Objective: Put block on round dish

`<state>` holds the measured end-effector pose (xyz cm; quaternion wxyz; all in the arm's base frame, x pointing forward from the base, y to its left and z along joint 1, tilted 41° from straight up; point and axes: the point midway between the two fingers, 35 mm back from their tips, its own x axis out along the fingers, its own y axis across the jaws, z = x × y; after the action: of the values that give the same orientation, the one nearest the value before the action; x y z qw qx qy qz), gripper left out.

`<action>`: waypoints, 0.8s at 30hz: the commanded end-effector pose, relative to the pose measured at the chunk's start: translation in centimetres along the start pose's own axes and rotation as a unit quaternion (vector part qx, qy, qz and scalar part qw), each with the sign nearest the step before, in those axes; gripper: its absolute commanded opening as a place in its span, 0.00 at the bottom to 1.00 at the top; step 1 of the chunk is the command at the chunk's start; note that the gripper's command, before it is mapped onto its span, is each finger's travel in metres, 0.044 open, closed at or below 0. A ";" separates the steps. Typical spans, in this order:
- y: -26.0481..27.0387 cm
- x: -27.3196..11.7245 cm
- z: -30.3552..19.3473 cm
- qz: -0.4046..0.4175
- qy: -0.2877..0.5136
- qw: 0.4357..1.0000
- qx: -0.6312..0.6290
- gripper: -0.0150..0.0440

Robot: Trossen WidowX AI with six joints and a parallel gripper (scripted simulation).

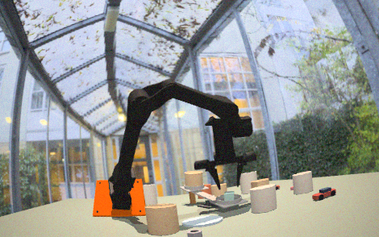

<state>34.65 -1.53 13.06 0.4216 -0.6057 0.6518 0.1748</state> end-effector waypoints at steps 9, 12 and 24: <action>0.1 2.1 -0.1 0.000 0.003 1.000 -0.003 0.69; 0.1 2.6 -0.1 0.000 0.003 1.000 -0.003 0.69; 0.1 3.4 -0.1 0.000 0.003 1.000 -0.003 0.51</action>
<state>34.87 -3.68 10.63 0.4206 -0.6057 0.6526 0.1742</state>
